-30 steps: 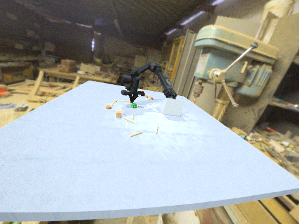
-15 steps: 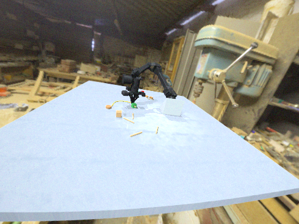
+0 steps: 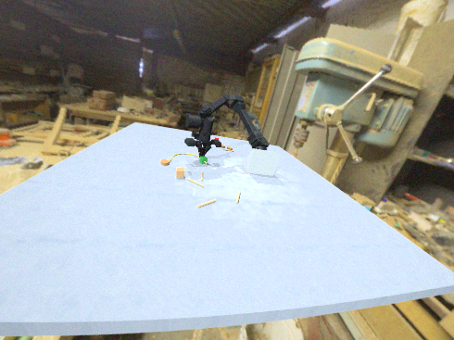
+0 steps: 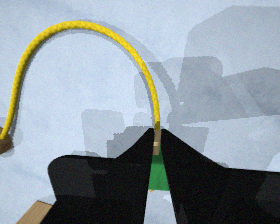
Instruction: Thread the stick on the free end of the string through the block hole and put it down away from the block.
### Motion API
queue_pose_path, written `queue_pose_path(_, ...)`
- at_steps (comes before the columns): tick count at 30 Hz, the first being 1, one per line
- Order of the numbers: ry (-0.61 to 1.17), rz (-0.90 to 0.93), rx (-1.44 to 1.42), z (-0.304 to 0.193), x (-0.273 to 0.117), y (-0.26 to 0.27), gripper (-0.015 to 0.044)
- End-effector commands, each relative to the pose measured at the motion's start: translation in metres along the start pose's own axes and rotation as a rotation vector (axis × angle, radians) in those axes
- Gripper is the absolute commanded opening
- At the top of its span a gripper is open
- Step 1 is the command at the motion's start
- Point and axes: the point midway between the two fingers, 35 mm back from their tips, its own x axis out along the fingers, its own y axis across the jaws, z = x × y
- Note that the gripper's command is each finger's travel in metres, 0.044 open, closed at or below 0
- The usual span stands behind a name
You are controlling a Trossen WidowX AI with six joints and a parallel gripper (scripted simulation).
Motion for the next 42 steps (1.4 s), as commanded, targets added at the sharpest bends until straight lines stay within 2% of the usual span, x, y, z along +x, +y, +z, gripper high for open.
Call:
queue_pose_path(1,0.004,-0.004,0.000,-0.001,0.001,0.000,0.0000)
queue_pose_path(6,0.000,0.000,0.000,0.000,0.000,0.000,0.0125)
queue_pose_path(10,0.002,0.001,-0.001,0.000,-0.010,0.002,0.0125)
queue_pose_path(14,0.004,0.002,-0.001,0.001,-0.070,0.002,0.0125)
queue_pose_path(16,0.003,0.001,-0.001,0.001,-0.080,0.001,0.0125)
queue_pose_path(22,-0.002,0.016,-0.011,-0.004,-0.077,0.004,0.0125)
queue_pose_path(27,0.028,-0.002,-0.001,-0.057,-0.077,0.001,0.0125)
queue_pose_path(42,0.030,-0.002,0.000,-0.060,-0.067,0.002,0.0125)
